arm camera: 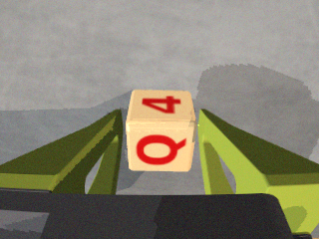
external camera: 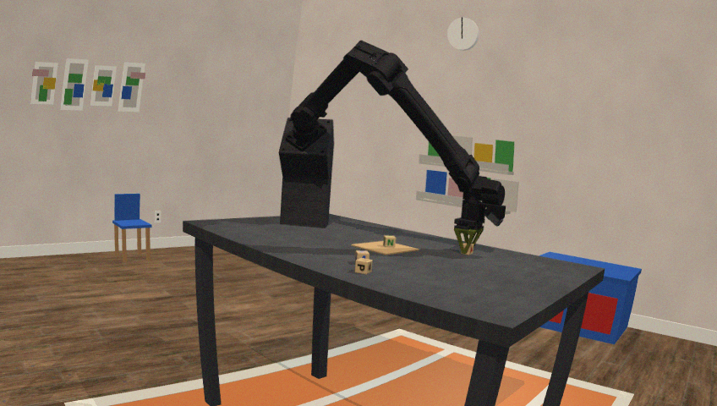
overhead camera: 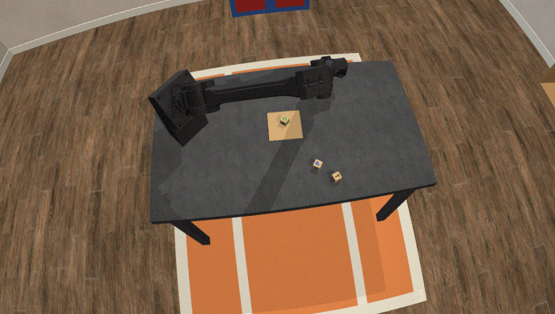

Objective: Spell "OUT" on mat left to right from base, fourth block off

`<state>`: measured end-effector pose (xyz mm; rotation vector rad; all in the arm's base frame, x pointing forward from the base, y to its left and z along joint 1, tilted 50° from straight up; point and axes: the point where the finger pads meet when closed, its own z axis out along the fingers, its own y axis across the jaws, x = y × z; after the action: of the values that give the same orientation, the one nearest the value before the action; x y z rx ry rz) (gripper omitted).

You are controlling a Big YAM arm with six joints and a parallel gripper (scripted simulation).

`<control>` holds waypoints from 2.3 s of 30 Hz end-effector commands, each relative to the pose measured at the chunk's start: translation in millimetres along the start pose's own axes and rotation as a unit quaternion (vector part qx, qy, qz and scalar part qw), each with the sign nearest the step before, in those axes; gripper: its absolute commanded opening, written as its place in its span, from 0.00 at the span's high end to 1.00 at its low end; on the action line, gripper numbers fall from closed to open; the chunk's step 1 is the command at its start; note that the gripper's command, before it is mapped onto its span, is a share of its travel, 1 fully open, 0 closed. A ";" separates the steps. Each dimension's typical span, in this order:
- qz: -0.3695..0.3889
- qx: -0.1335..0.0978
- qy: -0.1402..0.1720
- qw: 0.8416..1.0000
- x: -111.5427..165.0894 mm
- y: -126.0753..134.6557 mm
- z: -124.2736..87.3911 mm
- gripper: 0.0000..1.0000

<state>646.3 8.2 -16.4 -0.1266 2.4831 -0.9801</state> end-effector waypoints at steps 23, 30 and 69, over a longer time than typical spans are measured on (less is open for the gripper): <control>0.001 0.001 -0.004 1.000 -3.9 0.2 6.1 0.05; -0.003 -0.001 -0.004 1.000 -2.4 5.3 1.4 0.05; 0.002 -0.005 -0.013 1.000 -9.3 3.9 -58.7 0.05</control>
<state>630.1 32.5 9.0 -0.1346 2.4800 -0.9809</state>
